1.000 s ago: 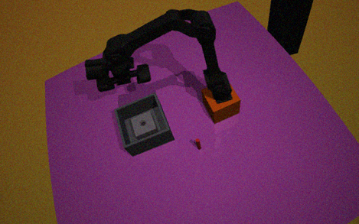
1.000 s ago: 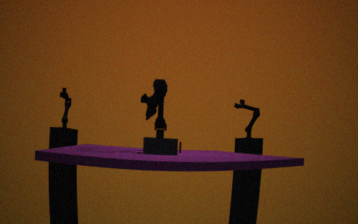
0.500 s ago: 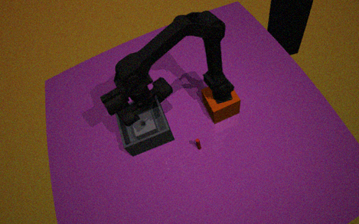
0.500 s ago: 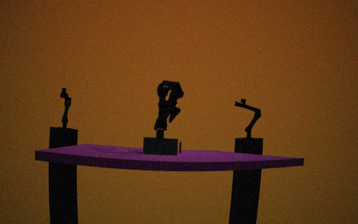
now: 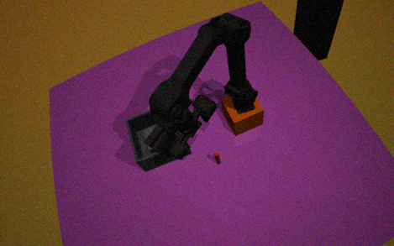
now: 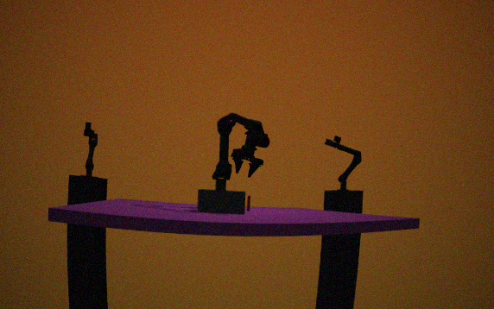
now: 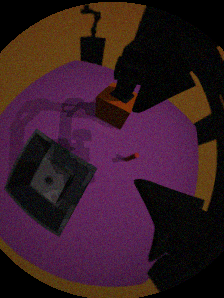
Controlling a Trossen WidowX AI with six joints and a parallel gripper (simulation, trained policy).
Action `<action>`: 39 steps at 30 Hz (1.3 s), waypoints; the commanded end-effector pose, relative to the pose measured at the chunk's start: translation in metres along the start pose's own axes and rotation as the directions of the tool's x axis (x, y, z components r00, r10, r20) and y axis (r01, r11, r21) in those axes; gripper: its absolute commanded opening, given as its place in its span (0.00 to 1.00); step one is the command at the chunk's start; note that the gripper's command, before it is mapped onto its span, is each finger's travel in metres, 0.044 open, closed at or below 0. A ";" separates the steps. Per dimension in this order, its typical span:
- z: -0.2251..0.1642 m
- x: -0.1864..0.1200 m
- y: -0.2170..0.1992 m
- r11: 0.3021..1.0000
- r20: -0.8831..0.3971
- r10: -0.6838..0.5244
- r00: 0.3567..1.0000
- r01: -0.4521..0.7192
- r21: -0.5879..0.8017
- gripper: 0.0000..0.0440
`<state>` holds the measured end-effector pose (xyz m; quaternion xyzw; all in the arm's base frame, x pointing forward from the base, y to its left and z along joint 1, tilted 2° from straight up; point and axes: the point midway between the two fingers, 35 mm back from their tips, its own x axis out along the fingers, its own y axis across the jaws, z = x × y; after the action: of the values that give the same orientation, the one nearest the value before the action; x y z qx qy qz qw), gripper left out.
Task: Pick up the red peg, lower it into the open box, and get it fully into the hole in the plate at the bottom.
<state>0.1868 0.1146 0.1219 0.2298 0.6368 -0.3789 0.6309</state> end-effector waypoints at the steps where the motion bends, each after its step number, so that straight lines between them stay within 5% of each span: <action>1: -0.015 0.009 -0.006 0.998 -0.012 -0.044 0.999 0.044 -0.034 1.00; 15: -0.048 0.050 -0.005 0.983 -0.018 -0.097 0.995 0.093 -0.157 1.00; 35: -0.059 0.132 0.021 0.978 -0.022 -0.007 1.000 0.002 -0.206 1.00; 39: -0.059 0.144 0.022 0.977 -0.023 -0.007 1.000 0.002 -0.213 0.89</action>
<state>0.1557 0.1509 -0.0196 0.1711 0.6799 -0.3048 0.6446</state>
